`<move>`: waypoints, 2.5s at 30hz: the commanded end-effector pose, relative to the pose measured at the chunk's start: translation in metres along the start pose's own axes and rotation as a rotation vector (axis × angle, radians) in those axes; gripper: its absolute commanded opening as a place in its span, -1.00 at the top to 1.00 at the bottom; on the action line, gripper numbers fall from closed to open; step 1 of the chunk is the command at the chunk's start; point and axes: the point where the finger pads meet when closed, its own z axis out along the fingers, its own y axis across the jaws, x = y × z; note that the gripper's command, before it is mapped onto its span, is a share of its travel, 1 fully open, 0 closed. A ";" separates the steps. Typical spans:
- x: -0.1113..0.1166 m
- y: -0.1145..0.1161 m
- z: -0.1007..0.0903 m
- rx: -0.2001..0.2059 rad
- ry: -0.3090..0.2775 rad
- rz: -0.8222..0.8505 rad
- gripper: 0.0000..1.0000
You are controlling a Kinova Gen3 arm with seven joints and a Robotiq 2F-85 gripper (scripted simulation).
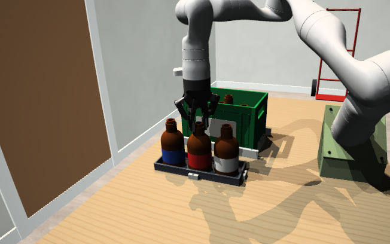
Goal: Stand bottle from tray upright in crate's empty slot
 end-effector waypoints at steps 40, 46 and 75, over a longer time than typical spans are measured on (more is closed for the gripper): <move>0.002 0.000 -0.036 0.002 0.002 0.001 1.00; 0.002 0.000 -0.039 0.002 0.002 0.001 1.00; 0.002 0.000 -0.040 0.002 0.002 0.001 1.00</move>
